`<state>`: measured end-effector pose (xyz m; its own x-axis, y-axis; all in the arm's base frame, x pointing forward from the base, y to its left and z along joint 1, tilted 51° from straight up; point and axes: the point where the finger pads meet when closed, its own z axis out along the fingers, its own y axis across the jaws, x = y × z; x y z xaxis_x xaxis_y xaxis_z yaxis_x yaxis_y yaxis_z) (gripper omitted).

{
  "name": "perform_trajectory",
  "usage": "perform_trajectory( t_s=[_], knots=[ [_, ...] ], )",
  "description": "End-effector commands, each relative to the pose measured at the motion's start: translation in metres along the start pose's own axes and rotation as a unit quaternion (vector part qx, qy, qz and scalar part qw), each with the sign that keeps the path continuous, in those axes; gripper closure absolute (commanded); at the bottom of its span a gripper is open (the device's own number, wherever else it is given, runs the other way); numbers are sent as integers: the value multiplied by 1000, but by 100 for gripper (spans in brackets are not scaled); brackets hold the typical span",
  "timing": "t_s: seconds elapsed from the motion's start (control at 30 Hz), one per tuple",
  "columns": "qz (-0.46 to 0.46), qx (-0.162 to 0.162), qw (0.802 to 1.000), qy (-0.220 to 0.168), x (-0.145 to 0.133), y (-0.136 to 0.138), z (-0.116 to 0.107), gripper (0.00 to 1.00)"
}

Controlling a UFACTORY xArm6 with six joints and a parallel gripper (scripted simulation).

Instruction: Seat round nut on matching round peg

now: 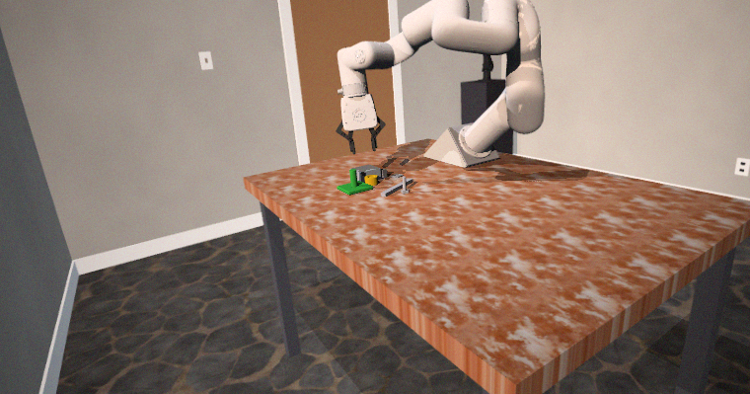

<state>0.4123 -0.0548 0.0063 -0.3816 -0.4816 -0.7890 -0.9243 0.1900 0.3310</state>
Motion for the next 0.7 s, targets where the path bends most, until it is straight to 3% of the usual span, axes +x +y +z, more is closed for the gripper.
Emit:
perform_trajectory(
  t_s=[0.0,0.33,0.67],
  knots=[
    [-57,14,998,16,1,2,1,40],
    [-161,14,986,48,3,10,6,40],
    [-202,12,977,61,4,13,7,40]
  ],
)
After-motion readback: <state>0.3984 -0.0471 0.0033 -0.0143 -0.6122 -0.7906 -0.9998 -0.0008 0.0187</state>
